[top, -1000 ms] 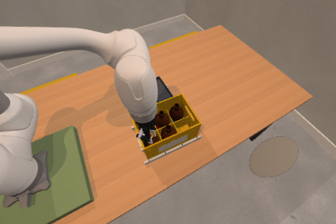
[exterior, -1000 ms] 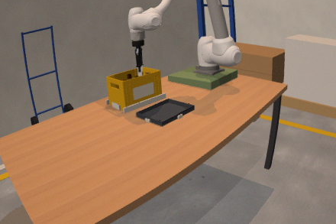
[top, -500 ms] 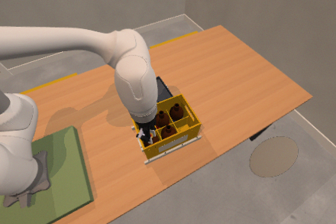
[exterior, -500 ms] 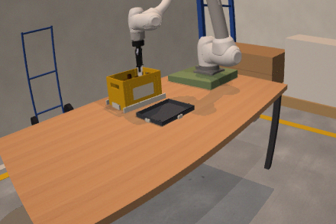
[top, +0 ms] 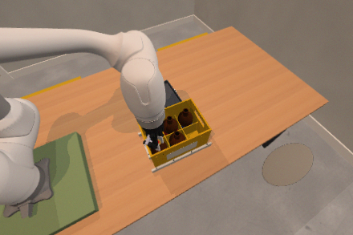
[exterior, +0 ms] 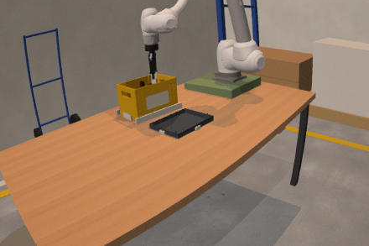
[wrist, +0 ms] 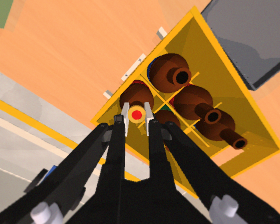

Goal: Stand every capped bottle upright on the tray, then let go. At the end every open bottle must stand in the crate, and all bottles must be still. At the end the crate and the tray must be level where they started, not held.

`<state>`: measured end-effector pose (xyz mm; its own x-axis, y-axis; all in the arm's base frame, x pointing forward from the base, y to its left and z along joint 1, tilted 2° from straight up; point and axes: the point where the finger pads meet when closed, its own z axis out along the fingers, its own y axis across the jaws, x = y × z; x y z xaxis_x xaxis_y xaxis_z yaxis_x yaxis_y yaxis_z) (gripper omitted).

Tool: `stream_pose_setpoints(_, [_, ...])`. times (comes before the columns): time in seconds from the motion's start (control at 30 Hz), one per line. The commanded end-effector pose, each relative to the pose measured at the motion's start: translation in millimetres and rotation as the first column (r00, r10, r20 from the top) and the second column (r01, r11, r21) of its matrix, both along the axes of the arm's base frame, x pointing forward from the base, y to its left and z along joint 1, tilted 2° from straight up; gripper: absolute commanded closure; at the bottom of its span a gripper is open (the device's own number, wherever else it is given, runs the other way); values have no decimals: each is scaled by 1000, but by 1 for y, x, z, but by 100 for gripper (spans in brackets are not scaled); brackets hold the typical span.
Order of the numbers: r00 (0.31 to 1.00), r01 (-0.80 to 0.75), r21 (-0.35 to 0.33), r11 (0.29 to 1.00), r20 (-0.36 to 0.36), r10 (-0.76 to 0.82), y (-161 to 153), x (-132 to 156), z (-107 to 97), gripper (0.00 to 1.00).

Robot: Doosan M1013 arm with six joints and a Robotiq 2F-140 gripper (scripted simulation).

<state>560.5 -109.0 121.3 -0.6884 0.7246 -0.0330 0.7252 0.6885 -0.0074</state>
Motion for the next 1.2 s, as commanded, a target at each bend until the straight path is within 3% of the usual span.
stream_pose_setpoints(0.0, [1000,0,0,1000,0,0,0,0,0,100])
stream_pose_setpoints(0.3, [1000,0,0,1000,0,0,0,0,0,100])
stream_pose_setpoints(1.17, [1000,0,0,1000,0,0,2,-1,79,100])
